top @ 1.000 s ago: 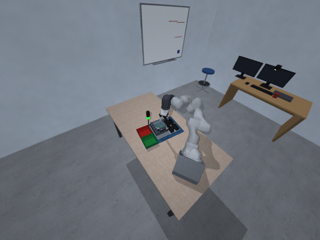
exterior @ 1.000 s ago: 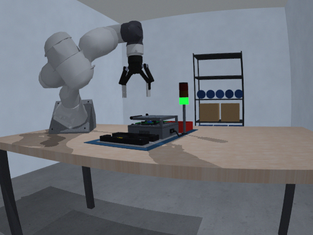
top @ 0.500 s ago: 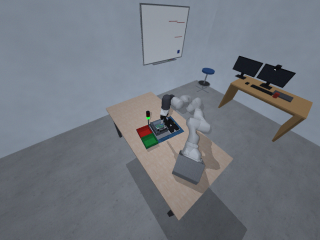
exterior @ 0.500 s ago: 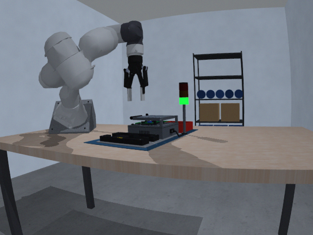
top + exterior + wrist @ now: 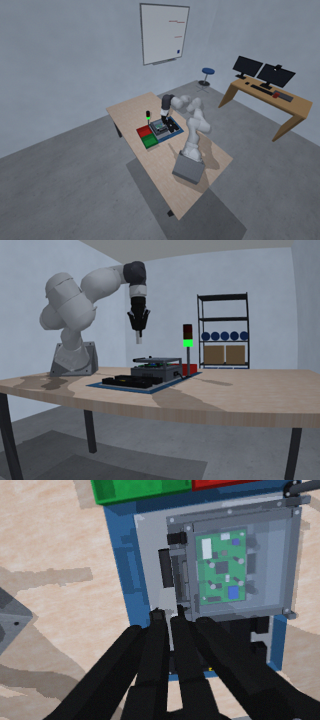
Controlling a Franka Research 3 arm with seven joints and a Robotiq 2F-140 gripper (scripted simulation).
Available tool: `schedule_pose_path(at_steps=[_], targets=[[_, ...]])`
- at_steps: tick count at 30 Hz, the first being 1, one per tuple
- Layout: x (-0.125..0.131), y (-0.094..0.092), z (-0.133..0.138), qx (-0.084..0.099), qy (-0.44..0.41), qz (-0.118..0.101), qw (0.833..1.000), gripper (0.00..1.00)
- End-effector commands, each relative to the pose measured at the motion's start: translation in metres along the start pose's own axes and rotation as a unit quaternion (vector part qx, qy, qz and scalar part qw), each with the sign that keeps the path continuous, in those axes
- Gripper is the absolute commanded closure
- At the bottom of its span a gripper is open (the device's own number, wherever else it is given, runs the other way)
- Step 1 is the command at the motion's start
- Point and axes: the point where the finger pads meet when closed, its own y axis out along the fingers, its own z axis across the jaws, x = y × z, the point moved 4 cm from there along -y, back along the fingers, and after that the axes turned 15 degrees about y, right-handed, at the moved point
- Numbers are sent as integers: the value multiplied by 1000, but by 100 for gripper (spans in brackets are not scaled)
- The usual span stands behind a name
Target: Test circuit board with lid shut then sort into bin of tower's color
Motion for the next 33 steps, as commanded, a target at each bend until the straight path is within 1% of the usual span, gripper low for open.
schedule_pose_path(at_steps=[1, 22, 33], targets=[[1, -1, 0, 0, 3, -1, 1000, 100], [1, -1, 0, 0, 3, -1, 1000, 100], [1, -14, 0, 0, 3, -1, 1000, 100]])
